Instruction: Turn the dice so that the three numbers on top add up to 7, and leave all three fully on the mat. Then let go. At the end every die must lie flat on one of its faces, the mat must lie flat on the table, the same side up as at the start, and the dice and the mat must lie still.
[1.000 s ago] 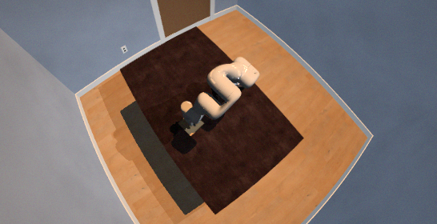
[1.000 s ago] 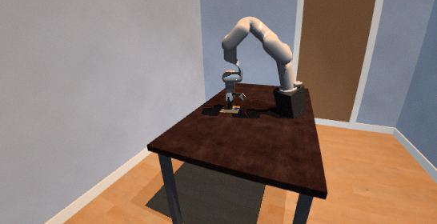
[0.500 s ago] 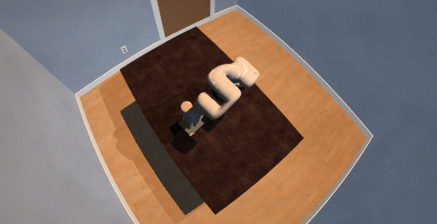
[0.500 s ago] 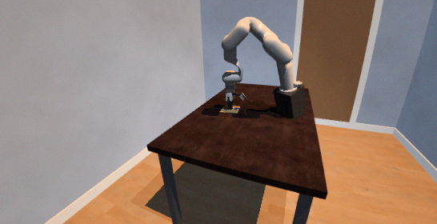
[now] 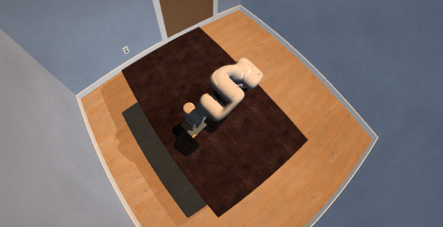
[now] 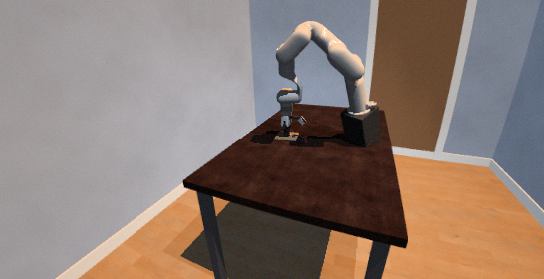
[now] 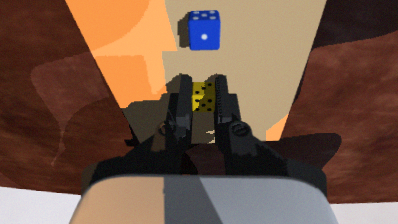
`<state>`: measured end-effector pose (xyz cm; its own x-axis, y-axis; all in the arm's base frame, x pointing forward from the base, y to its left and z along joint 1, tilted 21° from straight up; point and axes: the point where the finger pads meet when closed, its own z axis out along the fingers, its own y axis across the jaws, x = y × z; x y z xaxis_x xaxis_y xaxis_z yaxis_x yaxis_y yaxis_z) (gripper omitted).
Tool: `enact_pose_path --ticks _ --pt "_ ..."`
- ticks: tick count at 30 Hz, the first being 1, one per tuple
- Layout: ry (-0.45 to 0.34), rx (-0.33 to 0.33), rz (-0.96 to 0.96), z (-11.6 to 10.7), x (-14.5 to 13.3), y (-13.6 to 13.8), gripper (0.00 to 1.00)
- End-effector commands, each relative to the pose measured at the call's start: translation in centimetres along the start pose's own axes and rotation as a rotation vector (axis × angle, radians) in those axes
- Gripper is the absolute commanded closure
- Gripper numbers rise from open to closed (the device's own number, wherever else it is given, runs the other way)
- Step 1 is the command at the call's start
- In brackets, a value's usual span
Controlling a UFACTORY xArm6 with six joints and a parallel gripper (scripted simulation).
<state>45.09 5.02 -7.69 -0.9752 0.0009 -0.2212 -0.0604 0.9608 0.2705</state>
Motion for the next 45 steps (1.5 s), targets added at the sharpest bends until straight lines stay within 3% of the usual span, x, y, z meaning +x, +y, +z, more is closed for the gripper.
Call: enact_pose_path --ticks 1,11,24,37,45 --pt "-0.003 0.000 0.000 -0.1 -0.1 0.0 0.89" --pt "-0.003 0.000 0.000 -0.1 -0.1 0.0 0.89" --pt "-0.003 0.000 0.000 -0.1 -0.1 0.0 0.69" --pt "-0.003 0.000 0.000 -0.2 -0.1 0.0 0.69" --pt "-0.003 0.000 0.000 -1.7 -0.1 0.0 0.69"
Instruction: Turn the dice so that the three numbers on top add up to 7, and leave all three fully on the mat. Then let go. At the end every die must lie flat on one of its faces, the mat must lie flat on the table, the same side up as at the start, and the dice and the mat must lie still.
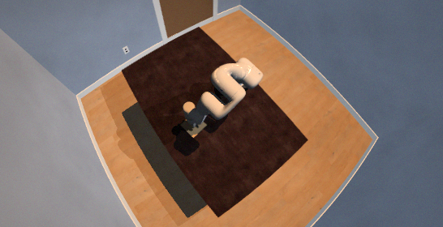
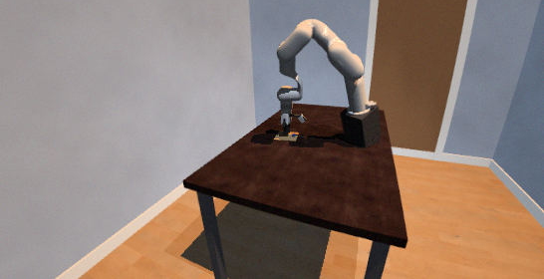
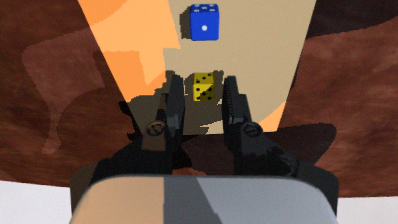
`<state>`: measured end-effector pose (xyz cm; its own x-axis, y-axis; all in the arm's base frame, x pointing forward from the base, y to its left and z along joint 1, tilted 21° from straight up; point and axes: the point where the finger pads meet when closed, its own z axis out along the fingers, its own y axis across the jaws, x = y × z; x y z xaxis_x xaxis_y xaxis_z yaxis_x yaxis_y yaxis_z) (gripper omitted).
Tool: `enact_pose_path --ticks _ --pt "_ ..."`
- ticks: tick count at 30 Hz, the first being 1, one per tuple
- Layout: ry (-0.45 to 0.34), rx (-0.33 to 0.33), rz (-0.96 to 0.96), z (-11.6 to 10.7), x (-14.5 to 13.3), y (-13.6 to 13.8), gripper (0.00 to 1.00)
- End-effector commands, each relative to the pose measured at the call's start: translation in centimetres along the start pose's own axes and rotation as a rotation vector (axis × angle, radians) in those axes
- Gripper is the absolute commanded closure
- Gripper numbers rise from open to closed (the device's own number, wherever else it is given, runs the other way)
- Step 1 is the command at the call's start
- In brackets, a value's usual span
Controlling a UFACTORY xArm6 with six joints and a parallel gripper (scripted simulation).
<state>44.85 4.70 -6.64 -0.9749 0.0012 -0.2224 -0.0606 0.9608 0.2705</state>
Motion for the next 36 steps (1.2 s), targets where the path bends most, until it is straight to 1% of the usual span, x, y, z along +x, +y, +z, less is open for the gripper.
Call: enact_pose_path --ticks 1,9,13,15,23,24,36 --pt "-0.001 0.000 0.000 -1.1 -0.1 0.0 0.69" --pt "-0.001 0.000 0.000 -5.3 -0.1 0.0 0.69" --pt "-0.001 0.000 0.000 -6.9 -0.1 0.0 0.69" --pt "-0.001 0.000 0.000 -7.5 -0.1 0.0 0.69" --pt "-0.001 0.000 0.000 -8.0 -0.1 0.0 0.69" --pt "-0.001 0.000 0.000 -8.0 -0.1 0.0 0.00" --pt "-0.001 0.000 0.000 -8.0 -0.1 0.0 0.00"
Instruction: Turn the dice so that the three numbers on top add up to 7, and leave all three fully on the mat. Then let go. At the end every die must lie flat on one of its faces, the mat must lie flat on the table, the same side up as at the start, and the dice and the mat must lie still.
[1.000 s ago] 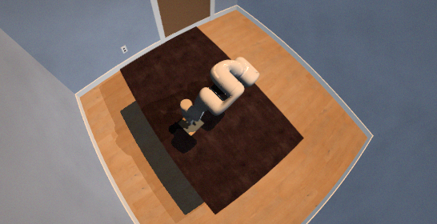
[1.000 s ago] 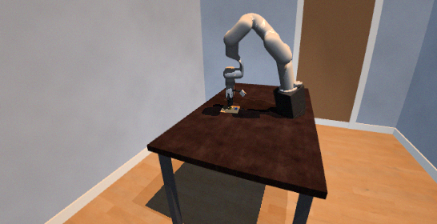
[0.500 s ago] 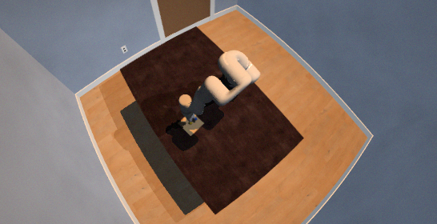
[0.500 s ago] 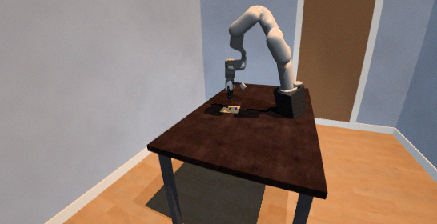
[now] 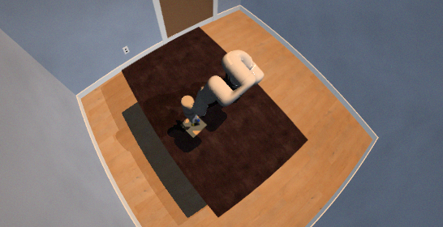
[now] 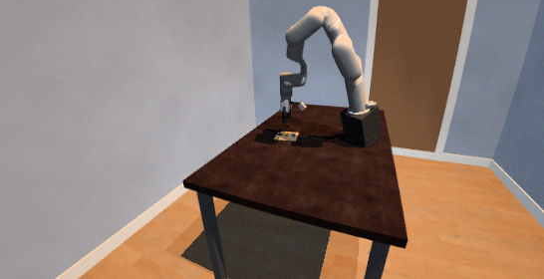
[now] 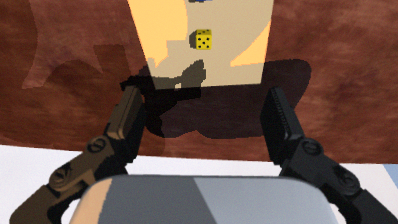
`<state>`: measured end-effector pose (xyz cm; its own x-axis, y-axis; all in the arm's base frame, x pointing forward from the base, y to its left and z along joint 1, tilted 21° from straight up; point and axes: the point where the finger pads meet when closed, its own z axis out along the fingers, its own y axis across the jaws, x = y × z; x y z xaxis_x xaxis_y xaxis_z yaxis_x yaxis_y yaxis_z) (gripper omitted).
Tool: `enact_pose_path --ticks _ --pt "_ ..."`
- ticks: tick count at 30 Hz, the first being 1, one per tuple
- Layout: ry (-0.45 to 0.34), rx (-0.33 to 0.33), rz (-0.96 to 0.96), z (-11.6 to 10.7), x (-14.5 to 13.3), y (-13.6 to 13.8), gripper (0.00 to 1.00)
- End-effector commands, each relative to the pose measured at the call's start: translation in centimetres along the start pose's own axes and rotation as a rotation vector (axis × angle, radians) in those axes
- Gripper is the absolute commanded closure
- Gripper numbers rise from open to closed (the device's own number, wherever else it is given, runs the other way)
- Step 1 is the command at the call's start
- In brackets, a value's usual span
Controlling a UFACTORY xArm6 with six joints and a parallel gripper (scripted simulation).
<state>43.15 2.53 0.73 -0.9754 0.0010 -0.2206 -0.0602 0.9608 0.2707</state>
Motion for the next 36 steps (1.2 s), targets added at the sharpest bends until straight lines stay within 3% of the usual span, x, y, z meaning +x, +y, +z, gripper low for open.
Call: enact_pose_path --ticks 1,15,36 --pt "-0.003 0.000 0.000 -0.1 -0.1 0.0 0.00" --pt "-0.003 -0.001 0.039 0.0 0.0 0.0 0.00" --pt "-0.002 -0.014 0.738 0.7 2.2 0.0 0.00"
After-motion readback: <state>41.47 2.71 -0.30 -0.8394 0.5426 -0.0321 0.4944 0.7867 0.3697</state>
